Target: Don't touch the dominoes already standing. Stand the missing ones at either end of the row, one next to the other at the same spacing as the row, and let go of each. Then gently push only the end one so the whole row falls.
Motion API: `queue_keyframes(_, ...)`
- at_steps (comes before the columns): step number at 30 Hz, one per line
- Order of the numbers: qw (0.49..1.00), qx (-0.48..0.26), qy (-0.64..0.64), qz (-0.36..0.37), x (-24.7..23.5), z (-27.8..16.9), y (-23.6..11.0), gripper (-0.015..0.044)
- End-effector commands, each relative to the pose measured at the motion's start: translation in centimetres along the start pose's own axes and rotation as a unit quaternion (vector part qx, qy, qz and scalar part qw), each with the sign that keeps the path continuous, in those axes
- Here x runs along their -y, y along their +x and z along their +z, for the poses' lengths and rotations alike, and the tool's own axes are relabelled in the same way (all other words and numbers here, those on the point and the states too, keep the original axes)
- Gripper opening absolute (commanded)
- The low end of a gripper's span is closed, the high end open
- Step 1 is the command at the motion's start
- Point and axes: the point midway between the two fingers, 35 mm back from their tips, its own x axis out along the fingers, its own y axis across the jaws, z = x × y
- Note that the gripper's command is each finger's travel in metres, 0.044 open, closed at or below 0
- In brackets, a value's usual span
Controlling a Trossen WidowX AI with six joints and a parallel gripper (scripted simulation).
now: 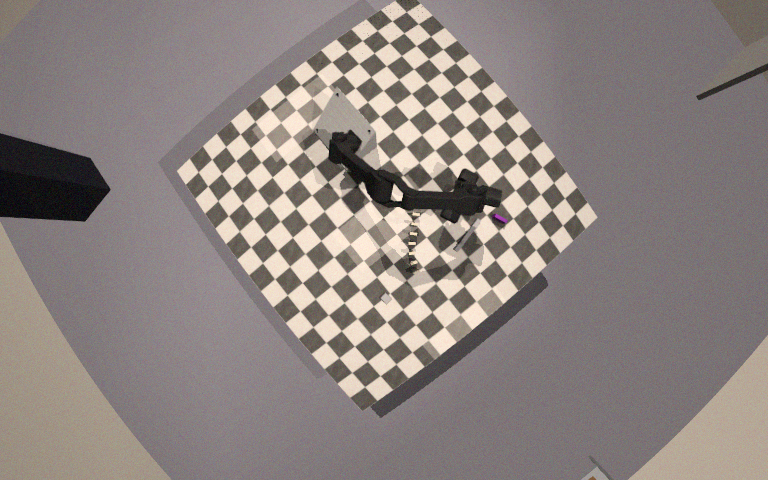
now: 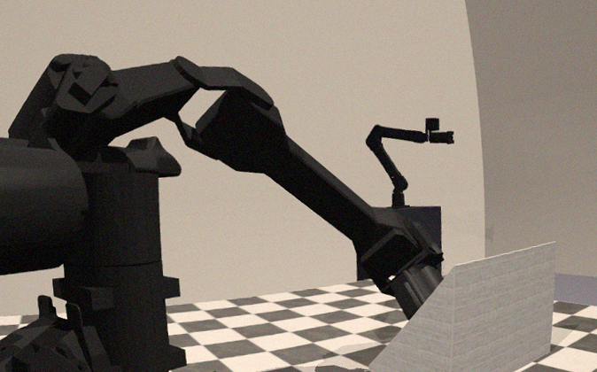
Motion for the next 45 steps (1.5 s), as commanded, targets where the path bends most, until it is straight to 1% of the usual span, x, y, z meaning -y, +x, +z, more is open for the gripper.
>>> queue_keyframes(1, 1.0, -0.009, -0.004, -0.002, 0.0, -0.5, 3.0, 0.044)
queue_keyframes(14, 1.0, -0.009, -0.004, -0.003, 0.2, -0.6, 4.9, 0.044)
queue_keyframes(18, 1.0, -0.009, -0.004, -0.003, 0.2, -0.6, 5.0, 0.044)
queue_keyframes(33, 1.0, -0.009, -0.004, -0.003, 0.2, -0.6, 5.0, 0.0046)
queue_keyframes(34, 1.0, -0.009, -0.004, -0.003, 0.2, -0.6, 5.0, 0.0027)
queue_keyframes(41, 1.0, -0.009, -0.004, -0.003, 0.2, -0.6, 4.8, 0.0027)
queue_keyframes(43, 1.0, -0.009, -0.004, -0.003, 0.2, -0.7, 3.3, 0.0027)
queue_keyframes(45, 1.0, -0.009, -0.004, -0.002, 0.1, -0.8, 1.1, 0.0027)
